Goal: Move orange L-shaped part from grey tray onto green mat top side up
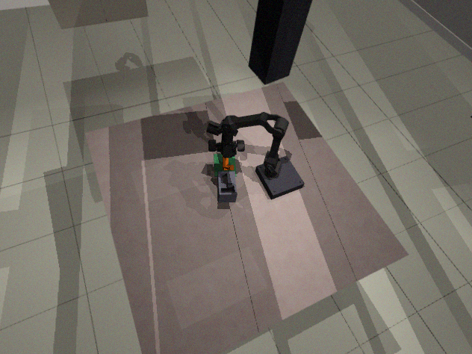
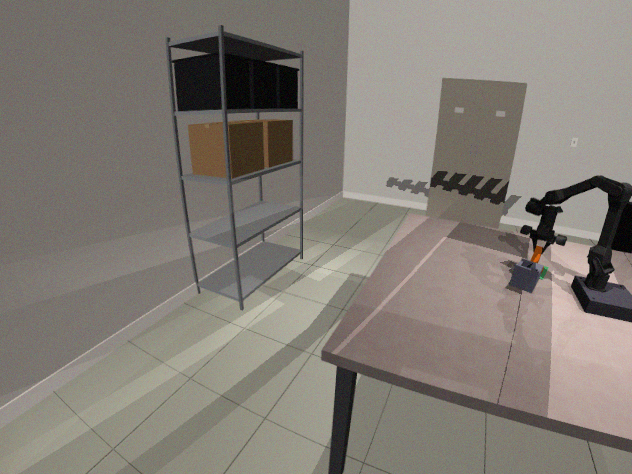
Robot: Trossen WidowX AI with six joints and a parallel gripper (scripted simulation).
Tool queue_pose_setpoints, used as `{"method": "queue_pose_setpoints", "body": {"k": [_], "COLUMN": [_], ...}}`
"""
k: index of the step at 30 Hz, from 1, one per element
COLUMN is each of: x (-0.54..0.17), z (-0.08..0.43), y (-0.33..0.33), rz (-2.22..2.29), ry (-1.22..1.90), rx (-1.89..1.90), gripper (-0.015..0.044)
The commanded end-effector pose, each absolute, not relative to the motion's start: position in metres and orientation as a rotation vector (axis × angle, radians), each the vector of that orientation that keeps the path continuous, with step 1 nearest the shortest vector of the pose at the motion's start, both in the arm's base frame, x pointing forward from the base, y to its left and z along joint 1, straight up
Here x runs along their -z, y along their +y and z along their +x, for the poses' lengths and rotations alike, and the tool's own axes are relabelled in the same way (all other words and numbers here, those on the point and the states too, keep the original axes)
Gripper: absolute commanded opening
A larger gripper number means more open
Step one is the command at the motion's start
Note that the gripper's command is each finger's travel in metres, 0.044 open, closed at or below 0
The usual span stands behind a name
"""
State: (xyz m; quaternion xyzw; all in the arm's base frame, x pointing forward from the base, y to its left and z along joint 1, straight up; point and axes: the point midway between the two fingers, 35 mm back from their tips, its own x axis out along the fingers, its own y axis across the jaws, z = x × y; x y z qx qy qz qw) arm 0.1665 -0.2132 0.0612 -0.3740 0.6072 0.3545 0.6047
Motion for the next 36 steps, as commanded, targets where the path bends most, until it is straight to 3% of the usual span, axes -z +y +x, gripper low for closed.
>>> {"method": "queue_pose_setpoints", "body": {"k": [1, 8, 12, 36], "x": [-0.061, -0.116, -0.15, -0.145], "z": [0.167, 0.168, 0.166, 0.167], "y": [-0.213, -0.215, -0.211, -0.214], "rz": [-0.865, -0.867, -0.867, -0.876], "ry": [1.405, 1.403, 1.401, 1.403], "rx": [-0.82, -0.822, -0.823, -0.811], "gripper": [0.0236, 0.04, 0.04, 0.04]}}
